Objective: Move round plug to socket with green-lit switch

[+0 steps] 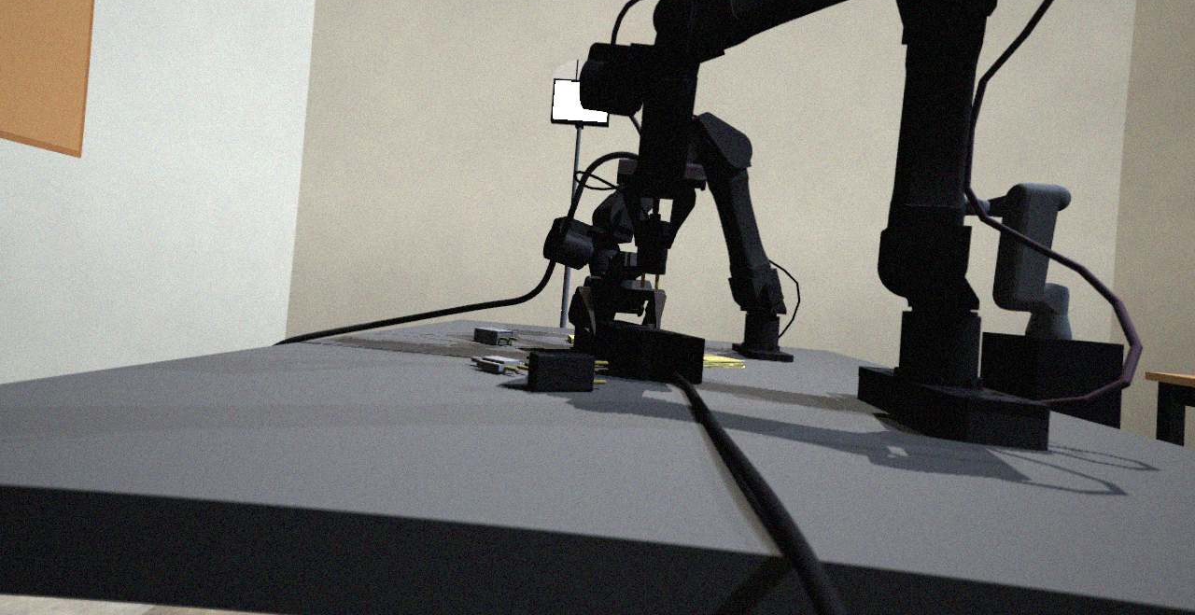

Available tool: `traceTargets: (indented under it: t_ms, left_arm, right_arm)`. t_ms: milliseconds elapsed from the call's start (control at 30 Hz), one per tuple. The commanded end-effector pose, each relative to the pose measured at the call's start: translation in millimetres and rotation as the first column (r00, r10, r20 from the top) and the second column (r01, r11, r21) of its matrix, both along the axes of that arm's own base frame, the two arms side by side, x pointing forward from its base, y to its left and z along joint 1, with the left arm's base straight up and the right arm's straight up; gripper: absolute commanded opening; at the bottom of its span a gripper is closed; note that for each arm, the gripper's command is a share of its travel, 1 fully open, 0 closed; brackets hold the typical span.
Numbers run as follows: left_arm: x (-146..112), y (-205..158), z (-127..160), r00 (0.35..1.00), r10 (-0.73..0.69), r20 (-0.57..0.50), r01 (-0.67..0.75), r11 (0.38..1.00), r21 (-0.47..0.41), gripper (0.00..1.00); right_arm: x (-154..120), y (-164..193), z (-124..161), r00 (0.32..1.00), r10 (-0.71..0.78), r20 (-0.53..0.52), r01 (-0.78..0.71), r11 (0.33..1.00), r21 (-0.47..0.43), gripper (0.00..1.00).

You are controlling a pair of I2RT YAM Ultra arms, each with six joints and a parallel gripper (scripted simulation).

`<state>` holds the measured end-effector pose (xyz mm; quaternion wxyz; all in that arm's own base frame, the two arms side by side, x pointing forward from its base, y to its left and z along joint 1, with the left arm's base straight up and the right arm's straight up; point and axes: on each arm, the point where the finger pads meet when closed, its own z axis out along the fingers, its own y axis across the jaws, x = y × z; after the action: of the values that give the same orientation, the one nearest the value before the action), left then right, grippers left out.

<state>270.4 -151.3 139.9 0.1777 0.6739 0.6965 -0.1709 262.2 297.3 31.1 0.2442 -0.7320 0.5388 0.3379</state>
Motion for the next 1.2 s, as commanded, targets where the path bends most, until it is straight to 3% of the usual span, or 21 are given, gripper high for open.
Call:
traceTargets:
  t_ms: [0, 300, 567, 800, 1000, 1167]
  left_arm:
    - [-1, -3, 26, 0.999, -0.010, 0.036, 0.011, 0.999, -0.034, 0.33]
    - [-2, -3, 26, 0.999, -0.011, 0.035, 0.012, 0.999, -0.035, 0.33]
    - [-2, -3, 26, 0.999, -0.011, 0.035, 0.012, 0.999, -0.035, 0.33]
    - [-2, -4, 17, 1.000, -0.008, 0.012, 0.009, 1.000, -0.030, 0.33]
    - [-2, -4, 17, 1.000, -0.008, 0.012, 0.009, 1.000, -0.030, 0.33]
    - [-2, -4, 17, 1.000, -0.008, 0.012, 0.009, 1.000, -0.030, 0.33]
  right_arm:
    - [9, 0, 24, 0.999, -0.002, 0.044, 0.000, 0.999, 0.044, 1.00]
    - [22, -18, 64, 0.996, -0.007, 0.093, 0.000, 0.997, 0.071, 1.00]
    - [27, -52, 98, 0.996, -0.053, 0.068, 0.047, 0.996, 0.075, 1.00]
    - [12, -54, 112, 0.990, -0.137, 0.017, 0.135, 0.987, 0.084, 1.00]
    - [-10, -60, 151, 0.953, -0.301, -0.033, 0.303, 0.948, 0.095, 1.00]
    - [-38, -71, 190, 0.883, -0.464, -0.072, 0.469, 0.879, 0.086, 1.00]
